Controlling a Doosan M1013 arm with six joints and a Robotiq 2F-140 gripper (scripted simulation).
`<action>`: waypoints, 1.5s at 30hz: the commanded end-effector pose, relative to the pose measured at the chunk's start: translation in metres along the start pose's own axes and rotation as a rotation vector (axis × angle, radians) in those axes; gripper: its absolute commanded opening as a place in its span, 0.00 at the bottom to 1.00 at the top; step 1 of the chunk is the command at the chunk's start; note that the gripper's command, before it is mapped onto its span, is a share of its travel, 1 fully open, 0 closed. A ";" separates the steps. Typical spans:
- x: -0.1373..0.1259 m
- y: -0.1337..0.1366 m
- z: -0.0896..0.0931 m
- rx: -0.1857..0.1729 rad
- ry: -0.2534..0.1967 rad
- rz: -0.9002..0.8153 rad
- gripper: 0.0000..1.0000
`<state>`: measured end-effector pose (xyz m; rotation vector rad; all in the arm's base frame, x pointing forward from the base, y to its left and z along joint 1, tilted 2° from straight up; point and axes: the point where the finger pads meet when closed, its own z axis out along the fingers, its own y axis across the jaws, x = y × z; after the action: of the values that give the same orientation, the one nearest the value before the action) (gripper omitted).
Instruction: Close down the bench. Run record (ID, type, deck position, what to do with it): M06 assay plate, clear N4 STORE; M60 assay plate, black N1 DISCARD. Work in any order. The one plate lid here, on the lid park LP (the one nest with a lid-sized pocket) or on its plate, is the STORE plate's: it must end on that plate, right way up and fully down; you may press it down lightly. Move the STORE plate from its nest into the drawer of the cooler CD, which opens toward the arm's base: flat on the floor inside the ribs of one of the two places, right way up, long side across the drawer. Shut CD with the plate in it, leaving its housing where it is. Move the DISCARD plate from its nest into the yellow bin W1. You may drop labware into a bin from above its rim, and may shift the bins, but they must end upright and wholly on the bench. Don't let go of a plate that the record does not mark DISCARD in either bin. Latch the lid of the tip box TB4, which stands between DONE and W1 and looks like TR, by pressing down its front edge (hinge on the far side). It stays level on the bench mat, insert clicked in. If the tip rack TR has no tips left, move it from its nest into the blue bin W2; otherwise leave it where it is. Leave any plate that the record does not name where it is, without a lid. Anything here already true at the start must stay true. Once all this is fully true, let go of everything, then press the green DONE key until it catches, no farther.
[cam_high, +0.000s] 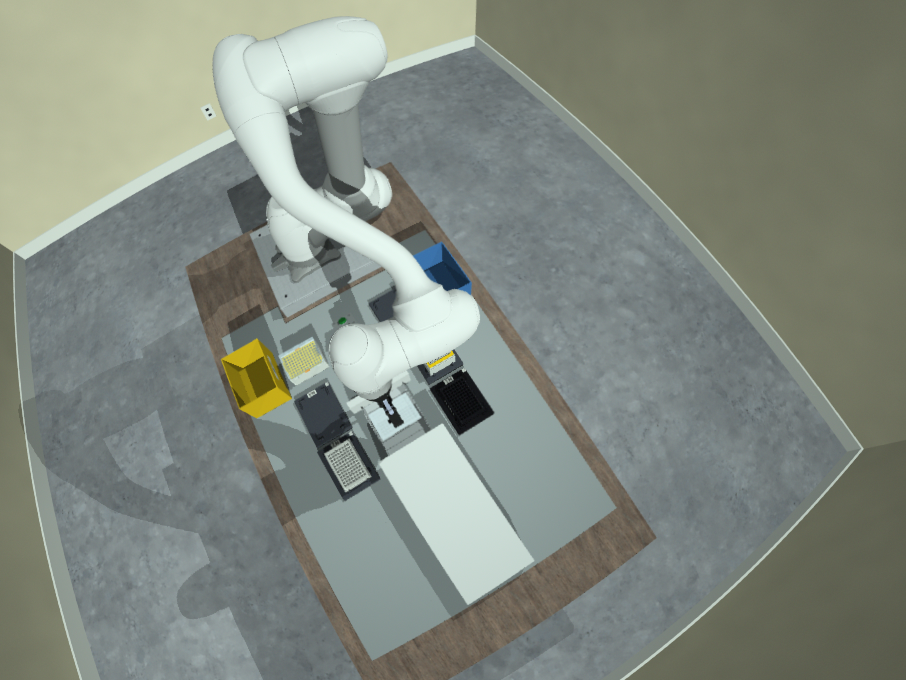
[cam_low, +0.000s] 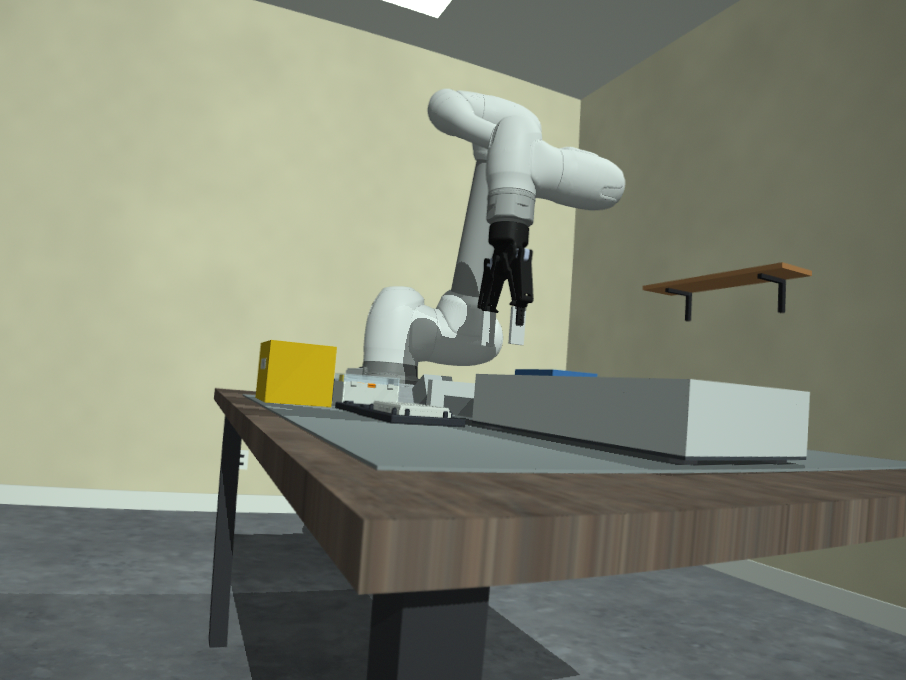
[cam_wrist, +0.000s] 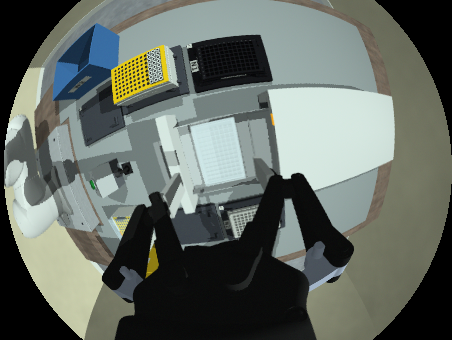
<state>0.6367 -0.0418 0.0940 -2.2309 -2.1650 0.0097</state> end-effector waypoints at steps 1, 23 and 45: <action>0.000 0.000 0.000 0.000 0.000 0.000 0.66; 0.000 -0.038 0.009 0.000 0.000 0.000 0.62; 0.000 -0.109 0.025 0.000 0.000 0.000 0.00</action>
<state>0.5389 -0.0385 0.0742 -2.2308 -2.1647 0.0102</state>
